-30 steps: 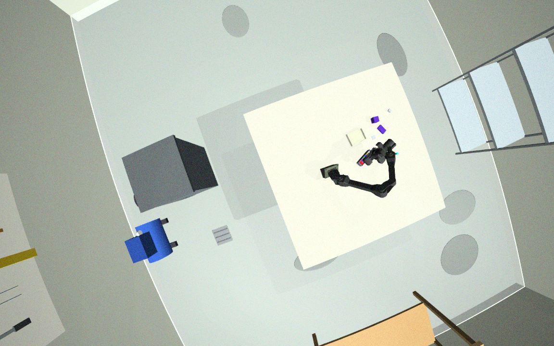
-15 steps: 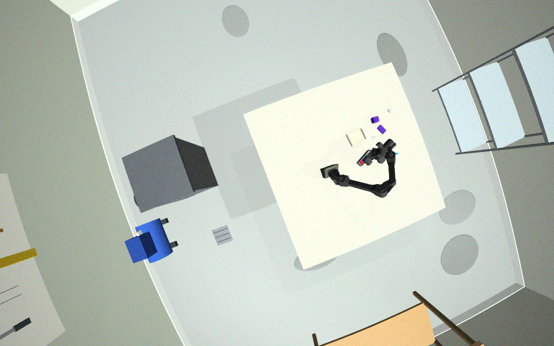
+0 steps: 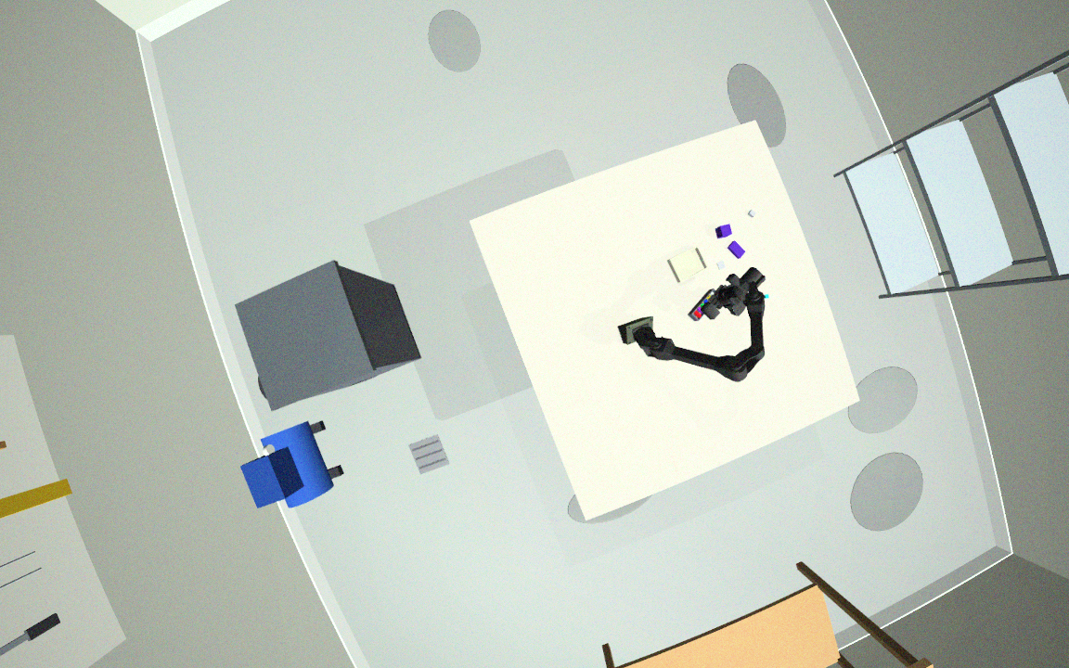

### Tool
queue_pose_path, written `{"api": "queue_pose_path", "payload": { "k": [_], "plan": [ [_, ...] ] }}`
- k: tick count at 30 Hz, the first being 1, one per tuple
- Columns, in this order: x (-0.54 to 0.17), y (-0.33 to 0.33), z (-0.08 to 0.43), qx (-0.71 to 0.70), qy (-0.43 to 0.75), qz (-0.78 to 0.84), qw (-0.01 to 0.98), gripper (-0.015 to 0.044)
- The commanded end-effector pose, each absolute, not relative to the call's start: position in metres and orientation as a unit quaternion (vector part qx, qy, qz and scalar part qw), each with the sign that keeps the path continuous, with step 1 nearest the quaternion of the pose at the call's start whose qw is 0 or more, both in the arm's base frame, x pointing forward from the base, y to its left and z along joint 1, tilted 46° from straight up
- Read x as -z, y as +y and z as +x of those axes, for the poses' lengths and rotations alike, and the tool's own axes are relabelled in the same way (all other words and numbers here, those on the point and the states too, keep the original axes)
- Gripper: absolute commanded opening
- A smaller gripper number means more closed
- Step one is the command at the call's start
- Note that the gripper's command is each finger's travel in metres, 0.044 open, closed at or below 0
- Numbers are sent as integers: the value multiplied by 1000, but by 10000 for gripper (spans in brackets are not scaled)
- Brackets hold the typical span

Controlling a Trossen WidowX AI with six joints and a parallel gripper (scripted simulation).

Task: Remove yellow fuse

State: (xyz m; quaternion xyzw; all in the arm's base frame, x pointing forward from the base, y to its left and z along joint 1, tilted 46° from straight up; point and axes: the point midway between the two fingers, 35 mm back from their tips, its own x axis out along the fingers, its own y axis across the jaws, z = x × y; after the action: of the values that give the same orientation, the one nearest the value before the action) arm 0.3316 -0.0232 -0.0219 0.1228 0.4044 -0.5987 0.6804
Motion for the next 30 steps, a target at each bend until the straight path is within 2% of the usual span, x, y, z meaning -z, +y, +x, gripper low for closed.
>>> {"api": "queue_pose_path", "payload": {
  "k": [1, 30],
  "plan": [
    [20, -21, 332, 599, 404, 126, 679, 0],
    [10, -11, 333, 599, 404, 125, 680, 0]
  ]
}}
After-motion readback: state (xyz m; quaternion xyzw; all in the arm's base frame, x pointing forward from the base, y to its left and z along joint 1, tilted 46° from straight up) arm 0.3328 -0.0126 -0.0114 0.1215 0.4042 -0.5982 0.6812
